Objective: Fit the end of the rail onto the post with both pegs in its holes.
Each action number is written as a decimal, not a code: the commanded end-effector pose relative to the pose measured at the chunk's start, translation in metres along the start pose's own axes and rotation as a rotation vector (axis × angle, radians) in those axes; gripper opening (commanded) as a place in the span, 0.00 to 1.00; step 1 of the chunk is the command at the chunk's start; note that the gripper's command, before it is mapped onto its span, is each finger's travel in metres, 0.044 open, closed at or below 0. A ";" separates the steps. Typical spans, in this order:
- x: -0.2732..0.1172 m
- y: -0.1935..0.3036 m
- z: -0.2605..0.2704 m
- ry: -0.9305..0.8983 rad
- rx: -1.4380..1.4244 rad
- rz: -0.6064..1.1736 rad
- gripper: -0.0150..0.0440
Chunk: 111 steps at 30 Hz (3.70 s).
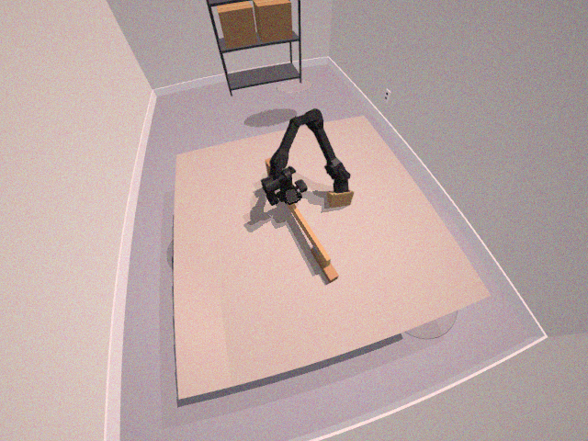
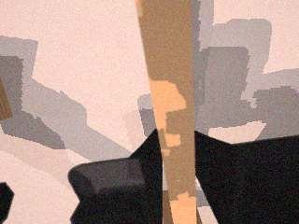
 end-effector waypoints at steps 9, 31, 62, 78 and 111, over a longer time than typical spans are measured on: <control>-0.010 0.000 -0.003 0.013 0.002 -0.012 0.25; -0.021 0.000 -0.003 0.014 0.002 -0.012 0.25; -0.020 0.000 -0.001 0.013 0.002 -0.012 0.25; -0.021 0.000 0.000 0.013 0.002 -0.012 0.25; -0.020 0.005 0.001 0.013 0.002 -0.012 0.25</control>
Point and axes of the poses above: the point midway between the two fingers, 35 mm back from their tips, its own x axis out along the fingers, its own z axis across the jaws, y = z × x, the point moved 7 cm from there along -x, back along the fingers, and after that the axes turned 8 degrees about -x, right-handed, at the moved point
